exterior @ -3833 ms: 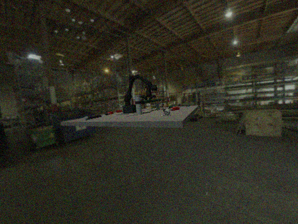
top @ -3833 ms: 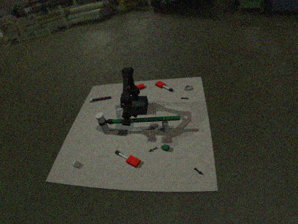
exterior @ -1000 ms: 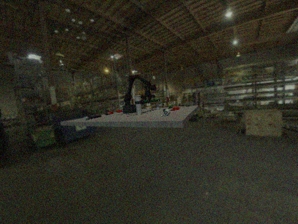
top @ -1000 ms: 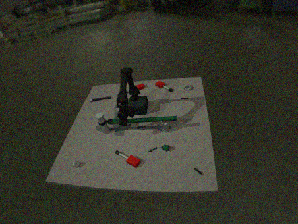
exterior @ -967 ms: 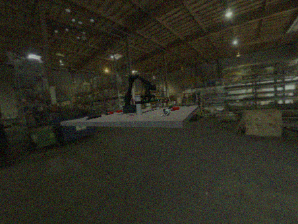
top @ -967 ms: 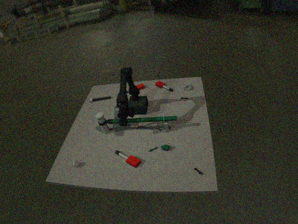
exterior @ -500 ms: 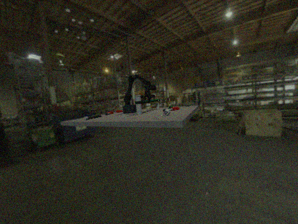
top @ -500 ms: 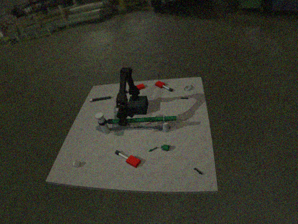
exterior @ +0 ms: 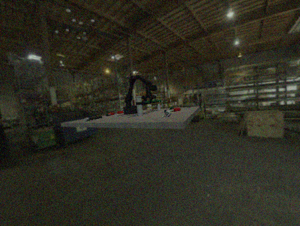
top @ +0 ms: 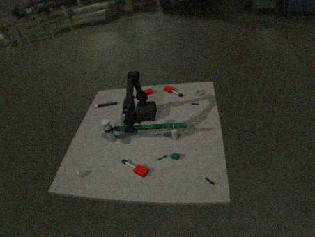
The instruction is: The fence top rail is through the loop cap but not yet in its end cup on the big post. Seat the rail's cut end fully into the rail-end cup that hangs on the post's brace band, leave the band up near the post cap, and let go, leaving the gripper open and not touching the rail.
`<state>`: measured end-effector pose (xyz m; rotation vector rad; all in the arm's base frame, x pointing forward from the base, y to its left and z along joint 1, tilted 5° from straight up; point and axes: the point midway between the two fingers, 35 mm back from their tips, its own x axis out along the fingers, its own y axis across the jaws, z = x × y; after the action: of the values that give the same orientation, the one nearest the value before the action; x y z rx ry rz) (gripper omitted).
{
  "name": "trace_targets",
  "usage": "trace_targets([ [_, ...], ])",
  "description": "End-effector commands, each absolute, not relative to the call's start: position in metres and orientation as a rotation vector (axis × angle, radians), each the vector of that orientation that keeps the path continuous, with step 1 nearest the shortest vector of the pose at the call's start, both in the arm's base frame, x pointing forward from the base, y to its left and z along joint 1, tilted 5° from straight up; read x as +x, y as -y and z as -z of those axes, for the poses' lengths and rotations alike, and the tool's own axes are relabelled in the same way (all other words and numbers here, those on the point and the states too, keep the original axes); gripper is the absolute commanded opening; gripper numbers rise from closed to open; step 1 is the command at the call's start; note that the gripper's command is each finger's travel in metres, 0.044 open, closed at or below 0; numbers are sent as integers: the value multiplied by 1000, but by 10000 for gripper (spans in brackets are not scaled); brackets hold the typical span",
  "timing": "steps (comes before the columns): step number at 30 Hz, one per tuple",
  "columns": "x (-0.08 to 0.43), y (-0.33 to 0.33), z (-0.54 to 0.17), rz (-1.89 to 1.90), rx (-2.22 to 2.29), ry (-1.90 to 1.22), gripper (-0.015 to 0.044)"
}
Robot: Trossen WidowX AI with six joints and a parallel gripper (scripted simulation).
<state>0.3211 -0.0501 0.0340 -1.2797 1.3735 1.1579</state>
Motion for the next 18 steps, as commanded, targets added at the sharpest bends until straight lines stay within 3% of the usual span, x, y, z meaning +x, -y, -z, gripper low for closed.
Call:
trace_targets([
  [1, 322, 47, -38, -1157, -1278, -1374, 315],
  [6, 324, 29, -59, -1158, -1277, -1372, 440],
  [18, 325, 11, -104, -1162, -1288, -1368, 440],
])
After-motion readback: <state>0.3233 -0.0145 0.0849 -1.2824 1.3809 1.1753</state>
